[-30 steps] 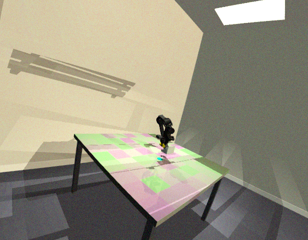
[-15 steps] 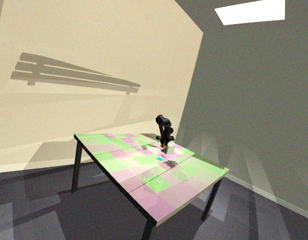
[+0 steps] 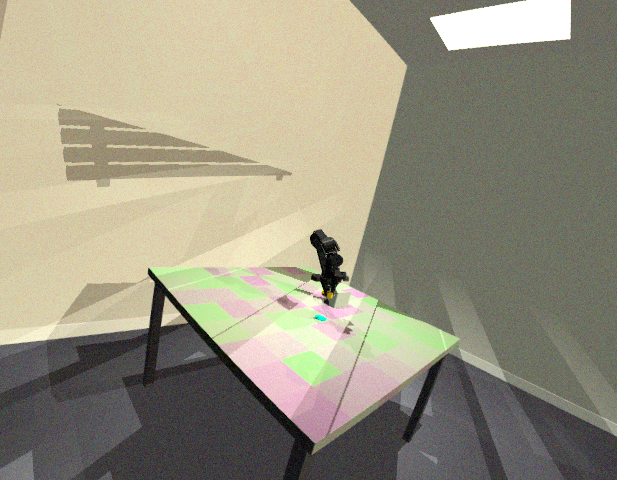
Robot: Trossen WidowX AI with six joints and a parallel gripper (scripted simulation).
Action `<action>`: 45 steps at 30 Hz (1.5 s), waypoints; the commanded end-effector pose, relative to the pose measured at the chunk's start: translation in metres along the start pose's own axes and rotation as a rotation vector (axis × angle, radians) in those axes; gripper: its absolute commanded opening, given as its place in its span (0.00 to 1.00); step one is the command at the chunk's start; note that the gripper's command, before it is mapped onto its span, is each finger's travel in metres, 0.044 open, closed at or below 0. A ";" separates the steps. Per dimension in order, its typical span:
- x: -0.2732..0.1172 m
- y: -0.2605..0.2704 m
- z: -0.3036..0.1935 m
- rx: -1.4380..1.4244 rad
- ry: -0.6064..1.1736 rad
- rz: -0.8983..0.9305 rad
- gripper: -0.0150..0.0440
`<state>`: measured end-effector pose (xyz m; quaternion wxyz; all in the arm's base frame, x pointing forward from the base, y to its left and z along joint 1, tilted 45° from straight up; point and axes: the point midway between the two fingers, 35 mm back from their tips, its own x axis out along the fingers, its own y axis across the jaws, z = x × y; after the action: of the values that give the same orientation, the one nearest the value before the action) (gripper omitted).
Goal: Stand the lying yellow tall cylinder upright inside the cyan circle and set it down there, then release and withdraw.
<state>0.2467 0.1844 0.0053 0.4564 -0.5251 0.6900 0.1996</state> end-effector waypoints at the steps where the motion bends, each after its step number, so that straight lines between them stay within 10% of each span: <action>1: 0.002 0.000 -0.001 -0.001 -0.023 0.020 0.43; 45: 0.014 0.000 0.000 0.015 -0.323 0.148 0.43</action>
<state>0.2467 0.1775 -0.0060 0.5451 -0.4363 0.6496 0.3010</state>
